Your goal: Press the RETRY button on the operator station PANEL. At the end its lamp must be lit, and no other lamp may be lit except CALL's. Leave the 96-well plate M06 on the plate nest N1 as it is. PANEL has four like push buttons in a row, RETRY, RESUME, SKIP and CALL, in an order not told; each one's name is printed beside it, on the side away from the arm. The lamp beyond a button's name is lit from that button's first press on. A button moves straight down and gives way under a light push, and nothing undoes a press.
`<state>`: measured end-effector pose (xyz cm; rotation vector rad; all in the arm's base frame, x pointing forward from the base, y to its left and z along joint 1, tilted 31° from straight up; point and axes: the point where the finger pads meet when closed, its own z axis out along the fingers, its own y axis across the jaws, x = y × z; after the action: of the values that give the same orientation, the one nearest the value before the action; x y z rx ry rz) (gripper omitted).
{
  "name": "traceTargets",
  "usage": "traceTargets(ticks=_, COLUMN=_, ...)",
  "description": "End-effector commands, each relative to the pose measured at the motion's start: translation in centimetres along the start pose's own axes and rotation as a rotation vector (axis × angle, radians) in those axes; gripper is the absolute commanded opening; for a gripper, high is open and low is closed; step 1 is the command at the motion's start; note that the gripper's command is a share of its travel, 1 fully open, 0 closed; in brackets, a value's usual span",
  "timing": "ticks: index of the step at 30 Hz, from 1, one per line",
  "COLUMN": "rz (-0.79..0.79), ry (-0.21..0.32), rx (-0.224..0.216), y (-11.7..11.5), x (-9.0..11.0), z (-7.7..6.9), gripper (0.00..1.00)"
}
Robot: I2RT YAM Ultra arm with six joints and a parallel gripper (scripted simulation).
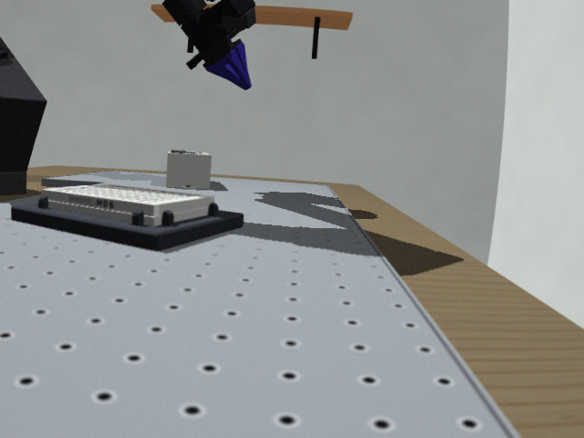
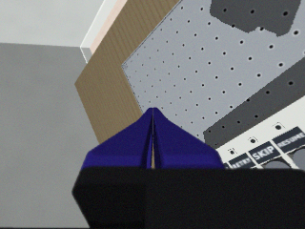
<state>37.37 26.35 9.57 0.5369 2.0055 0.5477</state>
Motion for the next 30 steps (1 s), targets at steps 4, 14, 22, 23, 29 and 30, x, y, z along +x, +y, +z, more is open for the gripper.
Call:
traceTargets(ticks=4, rz=-0.12, ry=0.076, rx=0.075, y=-0.4, x=2.1, z=0.2, gripper=0.0)
traceTargets(ticks=14, rz=-0.314, ry=0.188, rx=0.194, y=-1.8, x=4.5, z=0.1, gripper=0.0)
traceTargets(ticks=22, rz=-0.43, ry=0.257, rx=0.262, y=-2.9, x=5.7, z=-0.4, gripper=0.0)
traceTargets(ticks=23, rz=-0.455, ry=0.275, rx=0.276, y=-3.0, x=6.0, z=-0.5, gripper=0.0)
traceTargets(ticks=29, rz=-0.574, ry=0.348, rx=0.342, y=-3.9, x=6.7, z=-1.2, gripper=0.0)
traceTargets(ticks=30, rz=-0.599, ry=0.366, rx=0.356, y=-4.1, x=6.9, z=-1.4, gripper=0.0)
